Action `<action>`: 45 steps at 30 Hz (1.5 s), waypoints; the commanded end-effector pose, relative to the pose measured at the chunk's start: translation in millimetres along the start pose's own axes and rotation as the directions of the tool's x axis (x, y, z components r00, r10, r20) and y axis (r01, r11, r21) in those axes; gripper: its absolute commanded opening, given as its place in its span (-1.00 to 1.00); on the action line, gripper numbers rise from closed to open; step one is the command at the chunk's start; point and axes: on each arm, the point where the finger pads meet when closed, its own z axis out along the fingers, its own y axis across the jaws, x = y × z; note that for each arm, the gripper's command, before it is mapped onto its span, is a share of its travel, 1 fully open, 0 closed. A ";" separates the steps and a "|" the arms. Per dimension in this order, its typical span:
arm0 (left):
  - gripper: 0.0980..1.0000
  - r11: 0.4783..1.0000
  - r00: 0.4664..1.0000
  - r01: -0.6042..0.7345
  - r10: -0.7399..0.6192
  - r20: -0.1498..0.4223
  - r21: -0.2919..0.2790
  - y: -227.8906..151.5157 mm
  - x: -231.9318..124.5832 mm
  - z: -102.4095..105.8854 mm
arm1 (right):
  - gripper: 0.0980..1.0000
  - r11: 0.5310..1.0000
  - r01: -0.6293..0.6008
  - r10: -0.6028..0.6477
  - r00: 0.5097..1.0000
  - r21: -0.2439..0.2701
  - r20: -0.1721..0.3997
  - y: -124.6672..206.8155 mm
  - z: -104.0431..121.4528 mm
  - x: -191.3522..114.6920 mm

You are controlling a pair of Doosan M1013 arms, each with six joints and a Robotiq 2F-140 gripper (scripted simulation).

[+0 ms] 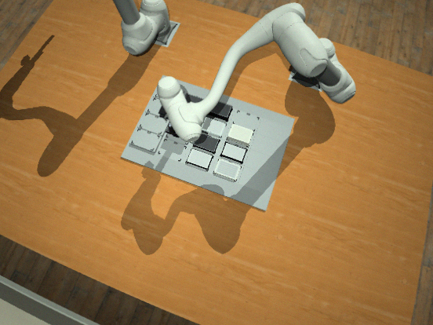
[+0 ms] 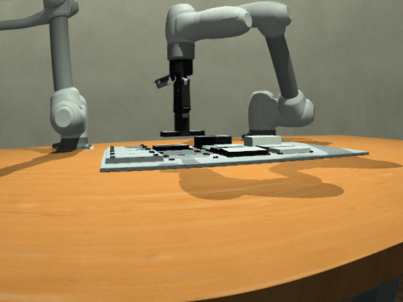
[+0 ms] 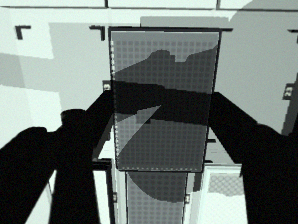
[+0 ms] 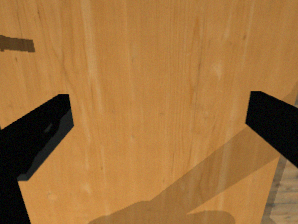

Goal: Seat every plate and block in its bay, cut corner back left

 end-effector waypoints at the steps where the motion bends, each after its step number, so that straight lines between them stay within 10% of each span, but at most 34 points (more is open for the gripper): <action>1: -1.00 1.000 1.000 0.000 0.000 -0.001 0.002 -0.5 0.3 -6.4 | 1.00 1.000 0.000 0.000 1.000 0.000 -0.001 -0.1 -0.9 0.2; 45: -1.00 1.000 1.000 -0.001 0.001 -0.001 0.002 -0.6 0.5 13.2 | 1.00 1.000 0.000 0.000 1.000 0.000 -0.001 -0.1 -0.9 0.2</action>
